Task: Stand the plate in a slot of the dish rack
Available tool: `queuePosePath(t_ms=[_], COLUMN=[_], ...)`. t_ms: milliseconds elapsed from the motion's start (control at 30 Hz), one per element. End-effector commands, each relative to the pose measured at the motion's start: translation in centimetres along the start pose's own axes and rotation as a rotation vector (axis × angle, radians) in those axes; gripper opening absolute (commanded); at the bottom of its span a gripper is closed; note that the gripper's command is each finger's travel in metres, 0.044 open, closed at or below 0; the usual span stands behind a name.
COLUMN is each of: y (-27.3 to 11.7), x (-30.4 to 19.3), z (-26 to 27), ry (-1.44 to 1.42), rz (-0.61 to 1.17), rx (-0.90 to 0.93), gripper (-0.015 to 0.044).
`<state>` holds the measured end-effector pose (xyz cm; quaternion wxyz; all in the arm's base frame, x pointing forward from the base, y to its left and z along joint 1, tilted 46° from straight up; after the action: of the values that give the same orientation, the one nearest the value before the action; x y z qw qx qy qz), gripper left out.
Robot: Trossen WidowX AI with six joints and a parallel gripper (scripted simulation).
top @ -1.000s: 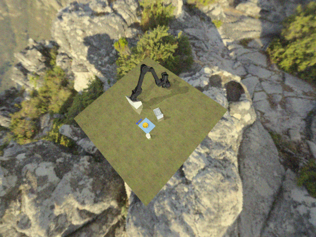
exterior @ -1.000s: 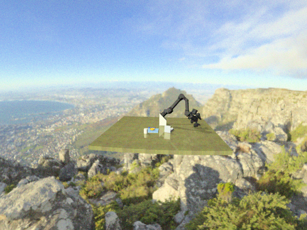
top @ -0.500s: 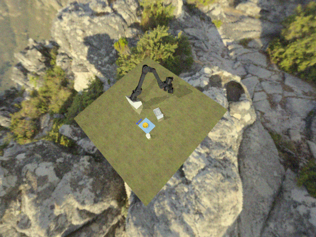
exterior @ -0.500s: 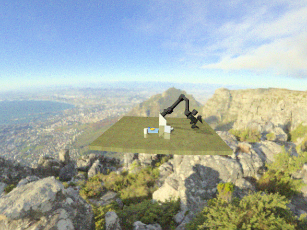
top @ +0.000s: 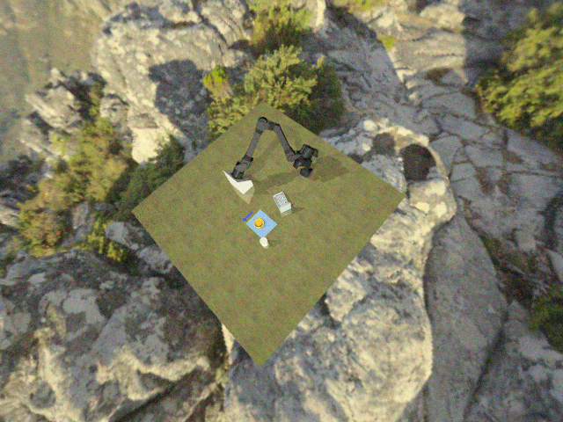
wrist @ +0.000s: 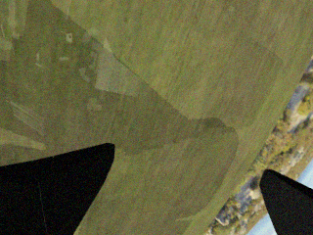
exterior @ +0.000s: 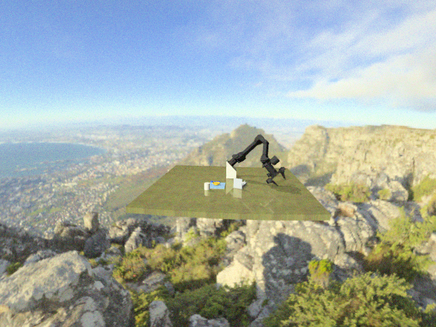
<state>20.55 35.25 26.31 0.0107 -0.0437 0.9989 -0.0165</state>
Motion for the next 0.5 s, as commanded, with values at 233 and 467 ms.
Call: queuePosePath(t_ms=[233, 467], y=[-2.7, -4.8], x=[-5.8, -8.6], z=[4.1, 6.3], ry=[0.257, 0.42], rz=[0.172, 0.269], rx=[0.132, 0.193], gripper=[0.04, 0.04])
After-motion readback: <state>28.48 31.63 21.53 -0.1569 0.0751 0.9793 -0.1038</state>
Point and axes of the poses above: the point midway between the two fingers, 35 mm back from their tips, its own y axis out along the fingers, its own z axis across the jaws, x = y × z, the point moved 3 cm from there along -y, back along the fingers, and after that the axes turned 11 degrees about y, right-handed, at the moved point
